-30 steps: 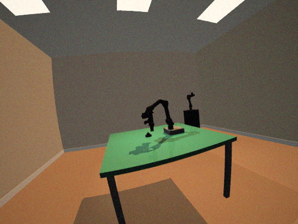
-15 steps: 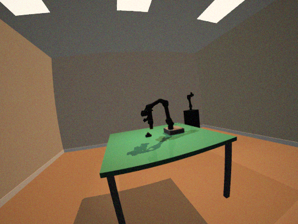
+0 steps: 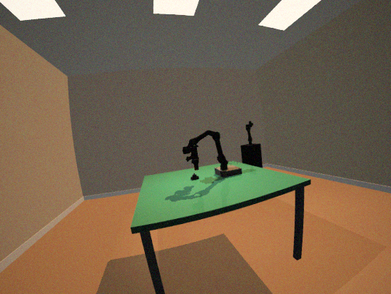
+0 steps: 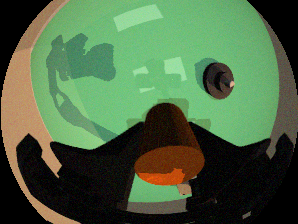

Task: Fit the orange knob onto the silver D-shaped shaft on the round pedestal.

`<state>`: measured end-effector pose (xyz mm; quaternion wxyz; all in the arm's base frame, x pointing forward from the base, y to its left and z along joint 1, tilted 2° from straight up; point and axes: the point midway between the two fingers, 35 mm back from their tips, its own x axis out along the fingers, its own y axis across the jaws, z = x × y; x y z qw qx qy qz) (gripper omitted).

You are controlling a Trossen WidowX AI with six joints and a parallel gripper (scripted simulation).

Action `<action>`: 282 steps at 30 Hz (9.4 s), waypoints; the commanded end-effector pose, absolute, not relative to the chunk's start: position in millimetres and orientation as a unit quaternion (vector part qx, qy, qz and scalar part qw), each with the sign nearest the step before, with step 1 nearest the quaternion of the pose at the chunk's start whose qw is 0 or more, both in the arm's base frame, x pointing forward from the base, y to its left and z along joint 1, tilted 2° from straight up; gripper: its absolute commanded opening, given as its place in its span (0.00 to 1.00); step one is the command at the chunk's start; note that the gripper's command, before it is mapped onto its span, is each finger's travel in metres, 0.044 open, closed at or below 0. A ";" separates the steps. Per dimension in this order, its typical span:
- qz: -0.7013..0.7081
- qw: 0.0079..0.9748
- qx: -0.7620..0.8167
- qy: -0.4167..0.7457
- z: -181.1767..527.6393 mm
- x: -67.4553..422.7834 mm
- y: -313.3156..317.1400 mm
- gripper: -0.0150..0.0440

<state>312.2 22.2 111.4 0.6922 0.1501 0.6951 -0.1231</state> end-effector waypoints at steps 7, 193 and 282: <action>-0.118 0.695 0.143 0.694 101.6 314.7 -9.0 0.25; 0.110 0.708 -0.096 0.691 43.6 296.9 -117.7 0.25; 0.251 0.672 -0.241 0.653 42.7 297.1 -117.7 0.25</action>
